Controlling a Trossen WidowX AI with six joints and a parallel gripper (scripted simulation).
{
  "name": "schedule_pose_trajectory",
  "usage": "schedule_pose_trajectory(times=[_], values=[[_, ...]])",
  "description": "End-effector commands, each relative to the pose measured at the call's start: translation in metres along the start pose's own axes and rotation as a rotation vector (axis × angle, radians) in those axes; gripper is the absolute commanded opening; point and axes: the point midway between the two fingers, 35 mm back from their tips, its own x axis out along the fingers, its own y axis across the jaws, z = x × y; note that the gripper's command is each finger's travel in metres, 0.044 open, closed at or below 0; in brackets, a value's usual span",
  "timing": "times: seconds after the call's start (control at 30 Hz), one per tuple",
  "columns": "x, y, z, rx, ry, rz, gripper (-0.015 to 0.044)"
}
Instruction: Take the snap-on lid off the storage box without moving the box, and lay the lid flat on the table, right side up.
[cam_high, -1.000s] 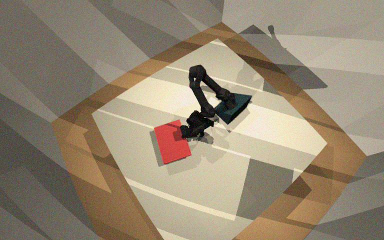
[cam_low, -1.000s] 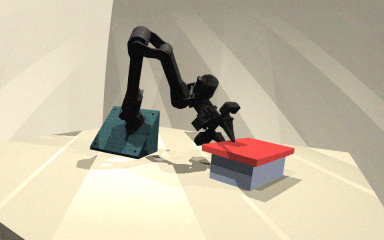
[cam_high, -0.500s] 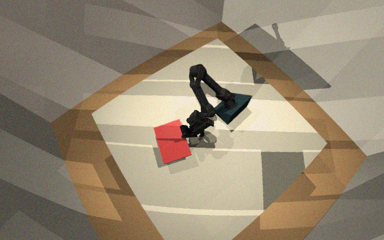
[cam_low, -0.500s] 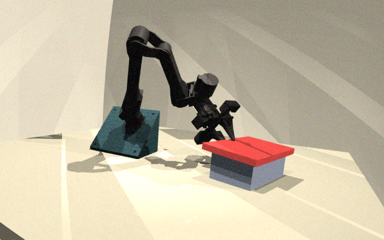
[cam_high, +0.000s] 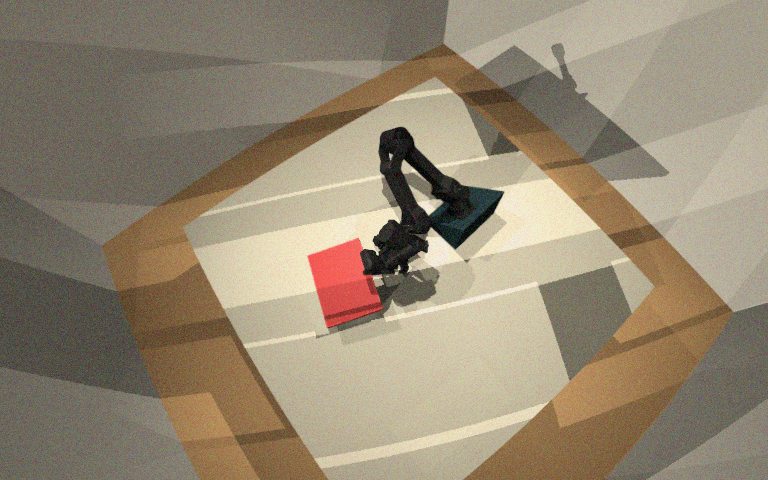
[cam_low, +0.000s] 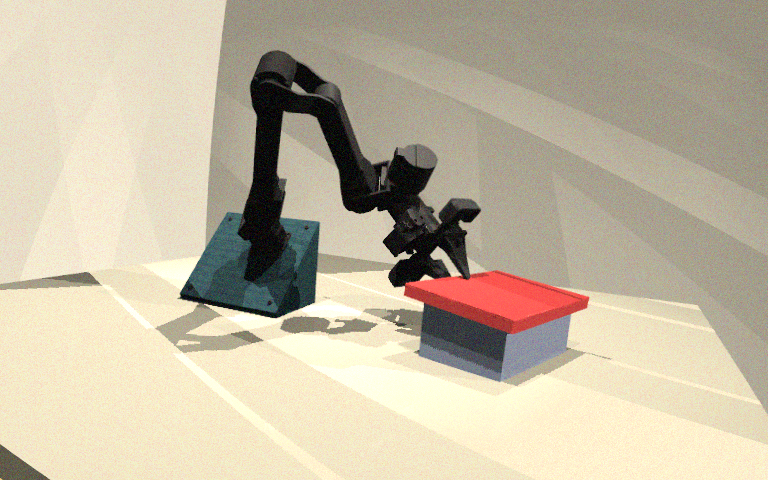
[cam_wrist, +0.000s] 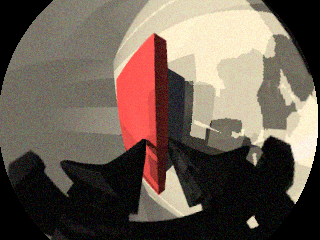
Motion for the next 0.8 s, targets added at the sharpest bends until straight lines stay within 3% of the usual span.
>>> schedule_pose_trajectory(times=[0.0,0.77], values=[[-0.0029,0.0033,-0.0002,0.006,-0.002,0.006,0.0000],[-0.0008,0.0032,-0.0003,0.001,0.000,0.003,0.0000]])
